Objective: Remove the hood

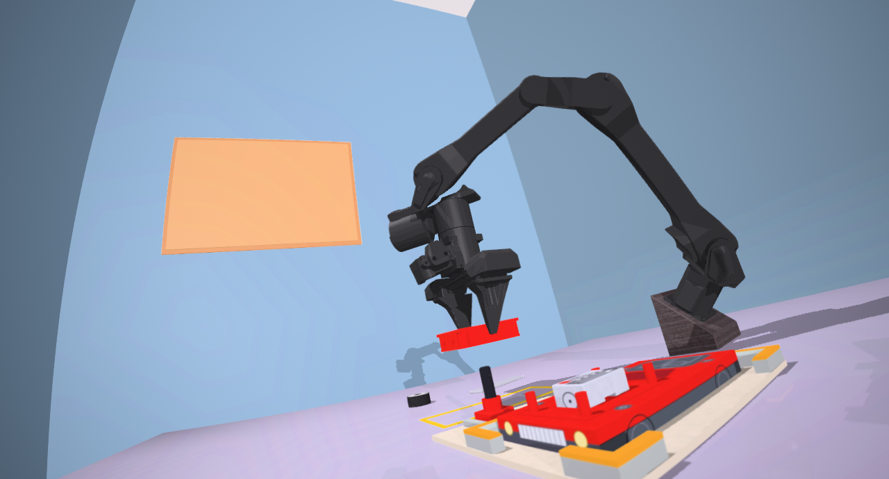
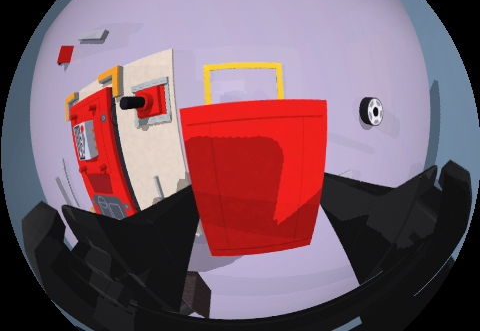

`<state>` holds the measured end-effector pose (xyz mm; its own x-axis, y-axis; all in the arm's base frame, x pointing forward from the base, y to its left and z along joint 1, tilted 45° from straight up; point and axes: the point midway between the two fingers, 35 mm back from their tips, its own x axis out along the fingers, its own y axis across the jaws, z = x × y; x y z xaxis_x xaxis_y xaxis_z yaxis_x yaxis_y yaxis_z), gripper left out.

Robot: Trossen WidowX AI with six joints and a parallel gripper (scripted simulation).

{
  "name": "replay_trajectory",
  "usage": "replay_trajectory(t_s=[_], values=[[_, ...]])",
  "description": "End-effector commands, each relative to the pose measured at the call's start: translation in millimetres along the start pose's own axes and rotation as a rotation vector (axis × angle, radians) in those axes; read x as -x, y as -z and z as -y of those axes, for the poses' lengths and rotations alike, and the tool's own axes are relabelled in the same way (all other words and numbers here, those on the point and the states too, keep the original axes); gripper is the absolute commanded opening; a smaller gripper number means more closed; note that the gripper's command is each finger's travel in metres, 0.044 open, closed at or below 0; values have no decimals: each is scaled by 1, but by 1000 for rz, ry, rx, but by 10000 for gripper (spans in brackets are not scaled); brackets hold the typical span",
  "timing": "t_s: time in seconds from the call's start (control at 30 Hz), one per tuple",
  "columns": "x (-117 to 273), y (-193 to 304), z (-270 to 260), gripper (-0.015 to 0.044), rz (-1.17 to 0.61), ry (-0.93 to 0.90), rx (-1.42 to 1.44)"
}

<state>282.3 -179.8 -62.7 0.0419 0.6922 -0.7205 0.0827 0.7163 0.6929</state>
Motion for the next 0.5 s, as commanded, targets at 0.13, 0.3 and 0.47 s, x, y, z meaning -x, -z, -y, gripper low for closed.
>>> replay_trajectory(t_s=[0.13, 0.3, 0.47], values=[[-7, -1, 0, 0, 3, -3, -5], [-11, -1, 0, 0, 3, -3, -5], [-15, -1, 0, 0, 3, -3, -5]])
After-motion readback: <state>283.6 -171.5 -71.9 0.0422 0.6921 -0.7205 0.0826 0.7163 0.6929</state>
